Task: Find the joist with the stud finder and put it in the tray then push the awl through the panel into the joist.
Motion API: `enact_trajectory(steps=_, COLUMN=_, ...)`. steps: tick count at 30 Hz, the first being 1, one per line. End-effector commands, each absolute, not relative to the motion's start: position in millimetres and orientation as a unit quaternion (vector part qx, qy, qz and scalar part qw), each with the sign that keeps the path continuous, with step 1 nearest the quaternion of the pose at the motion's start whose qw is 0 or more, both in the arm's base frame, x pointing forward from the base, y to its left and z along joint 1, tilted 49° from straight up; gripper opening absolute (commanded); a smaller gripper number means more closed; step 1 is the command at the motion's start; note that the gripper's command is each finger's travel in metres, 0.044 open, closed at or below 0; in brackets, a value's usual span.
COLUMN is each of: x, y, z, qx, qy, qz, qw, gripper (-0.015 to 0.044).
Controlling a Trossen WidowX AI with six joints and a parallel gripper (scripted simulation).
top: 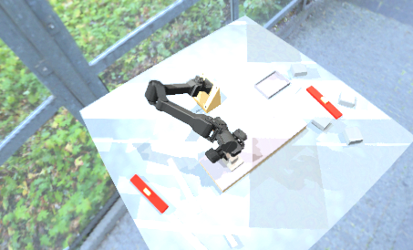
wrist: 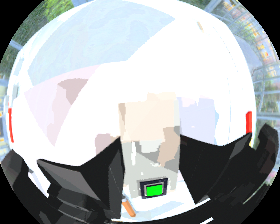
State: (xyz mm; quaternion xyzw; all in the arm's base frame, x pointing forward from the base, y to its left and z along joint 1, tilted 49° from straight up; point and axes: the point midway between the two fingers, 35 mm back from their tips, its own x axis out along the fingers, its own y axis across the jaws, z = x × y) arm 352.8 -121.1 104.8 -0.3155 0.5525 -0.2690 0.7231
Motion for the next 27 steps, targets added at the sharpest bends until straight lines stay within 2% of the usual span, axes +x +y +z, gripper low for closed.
enact_trajectory(steps=1, x=353, y=-133, z=119, qx=-0.314, qy=0.551, qz=-0.273, qw=0.724, gripper=0.0)
enact_trajectory(steps=13, x=351, y=-158, z=147, qx=-0.314, qy=0.55, qz=-0.274, qw=0.724, gripper=0.0)
enact_trajectory(steps=27, x=351, y=-154, z=144, qx=-0.314, qy=0.551, qz=-0.272, qw=0.724, gripper=0.0)
